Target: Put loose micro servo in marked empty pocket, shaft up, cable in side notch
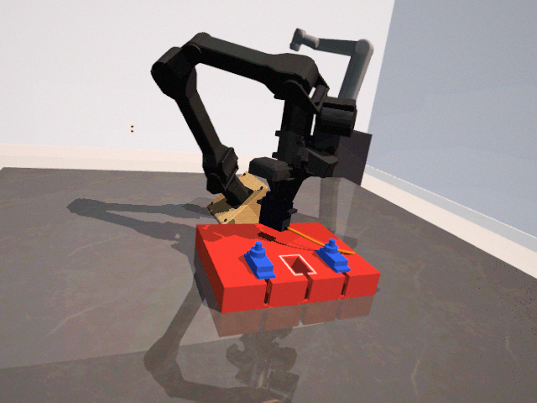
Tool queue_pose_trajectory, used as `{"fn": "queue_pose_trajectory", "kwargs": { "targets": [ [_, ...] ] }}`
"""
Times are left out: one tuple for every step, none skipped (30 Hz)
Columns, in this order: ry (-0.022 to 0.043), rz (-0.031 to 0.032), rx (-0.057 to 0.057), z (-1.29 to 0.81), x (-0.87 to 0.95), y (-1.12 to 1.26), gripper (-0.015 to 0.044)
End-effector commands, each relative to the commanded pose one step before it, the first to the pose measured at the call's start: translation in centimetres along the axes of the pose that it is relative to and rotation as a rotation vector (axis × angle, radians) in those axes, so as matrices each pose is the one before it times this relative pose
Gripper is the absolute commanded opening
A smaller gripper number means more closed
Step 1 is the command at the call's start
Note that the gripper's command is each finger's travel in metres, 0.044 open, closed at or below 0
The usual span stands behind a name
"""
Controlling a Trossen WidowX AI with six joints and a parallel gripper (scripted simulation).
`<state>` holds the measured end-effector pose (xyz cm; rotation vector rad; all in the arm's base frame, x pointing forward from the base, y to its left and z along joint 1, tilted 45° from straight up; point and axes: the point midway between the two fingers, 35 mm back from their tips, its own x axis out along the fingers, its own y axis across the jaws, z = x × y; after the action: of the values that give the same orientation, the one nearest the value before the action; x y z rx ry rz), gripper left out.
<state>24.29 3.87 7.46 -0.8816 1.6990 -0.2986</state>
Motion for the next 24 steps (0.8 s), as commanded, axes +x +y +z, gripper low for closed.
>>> {"fn": "queue_pose_trajectory", "kwargs": {
  "targets": [
    [0.0, -0.00393, 0.1159, -0.034, -0.004, -0.058, 0.0],
    [0.00001, 0.0, 0.0342, 0.0, 0.0, 0.0, 0.0],
    [0.00001, 0.0, 0.0342, 0.0, 0.0, 0.0, 0.0],
    [0.00001, 0.0, 0.0342, 0.0, 0.0, 0.0, 0.0],
    [0.00001, 0.0, 0.0342, 0.0, 0.0, 0.0, 0.0],
    [0.00001, 0.0, 0.0342, 0.0, 0.0, 0.0, 0.0],
    [0.00001, 0.0, 0.0342, 0.0, 0.0, 0.0, 0.0],
    [0.00001, 0.0, 0.0342, 0.0, 0.0, 0.0, 0.0],
    [0.00001, 0.0, 0.0342, 0.0, 0.0, 0.0, 0.0],
    [0.00001, 0.0, 0.0342, 0.0, 0.0, 0.0, 0.0],
    [0.00001, 0.0, 0.0342, 0.0, 0.0, 0.0, 0.0],
    [0.00001, 0.0, 0.0342, 0.0, 0.0, 0.0, 0.0],
    [0.00001, -0.00001, 0.0342, 0.0, 0.0, 0.0, 0.0],
    [0.00001, 0.0, 0.0279, 0.0, 0.0, 0.0, 0.0],
    [0.0, 0.0, 0.0169, 0.0, 0.0, 0.0, 0.0],
    [0.0, 0.0, 0.0056, 0.0, 0.0, 0.0, 0.0],
    [0.0, 0.0, 0.0, 0.0, 0.0, 0.0, 0.0],
    [0.0, 0.0, 0.0, 0.0, 0.0, 0.0, 0.0],
    [0.0, 0.0, 0.0, 0.0, 0.0, 0.0, 0.0],
    [-0.00003, 0.00001, 0.0, 0.066, -0.001, 0.0, 0.0],
    [-0.00007, 0.00002, 0.0001, 0.132, -0.002, 0.0, 0.0],
    [-0.0001, 0.00003, 0.0001, 0.199, -0.003, -0.001, 0.0],
    [-0.00013, 0.00003, 0.0001, 0.258, -0.004, -0.001, 0.0],
    [-0.00016, 0.00004, 0.0001, 0.316, -0.004, -0.002, 0.0]
  ]
}}
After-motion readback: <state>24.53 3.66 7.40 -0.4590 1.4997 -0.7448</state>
